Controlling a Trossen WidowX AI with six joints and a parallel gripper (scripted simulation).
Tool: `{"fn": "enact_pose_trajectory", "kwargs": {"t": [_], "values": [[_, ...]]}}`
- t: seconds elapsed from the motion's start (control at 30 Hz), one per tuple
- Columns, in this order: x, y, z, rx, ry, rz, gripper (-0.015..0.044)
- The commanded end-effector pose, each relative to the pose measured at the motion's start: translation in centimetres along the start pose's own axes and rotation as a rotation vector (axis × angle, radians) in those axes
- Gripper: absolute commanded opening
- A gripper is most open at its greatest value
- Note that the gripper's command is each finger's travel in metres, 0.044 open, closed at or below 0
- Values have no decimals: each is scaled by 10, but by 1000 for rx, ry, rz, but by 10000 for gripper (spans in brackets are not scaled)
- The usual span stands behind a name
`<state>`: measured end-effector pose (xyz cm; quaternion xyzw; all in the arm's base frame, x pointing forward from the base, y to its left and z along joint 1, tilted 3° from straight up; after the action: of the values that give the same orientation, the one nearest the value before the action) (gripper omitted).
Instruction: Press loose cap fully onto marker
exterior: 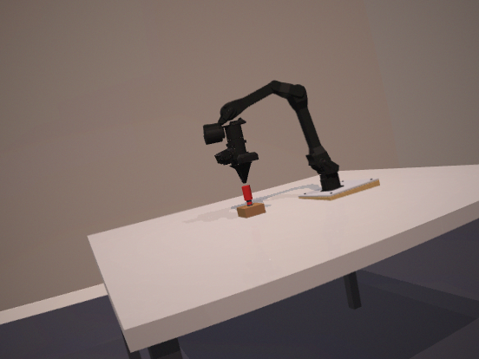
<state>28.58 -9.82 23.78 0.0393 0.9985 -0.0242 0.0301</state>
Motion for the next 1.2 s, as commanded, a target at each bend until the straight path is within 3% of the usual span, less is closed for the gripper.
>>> {"fn": "enact_pose_trajectory", "kwargs": {"t": [0.0,0.63,0.9,1.07,1.17], "values": [[1,0,7,-3,5,3,0],[-1,0,13,1,-5,1,0],[-2,-1,-66,1,-3,2,0],[-1,0,-74,0,-2,2,0],[-1,0,-74,0,-2,2,79]]}}
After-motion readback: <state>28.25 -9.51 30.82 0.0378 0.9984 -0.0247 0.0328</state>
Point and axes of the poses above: the point midway between the two fingers, 35 mm back from their tips, its own z axis out along the fingers, its own y axis across the jaws, x = y × z, the point moved 9 cm from there along -z, back along the fingers, and after that the axes turned 4 degrees about -z, right-handed, at the moved point
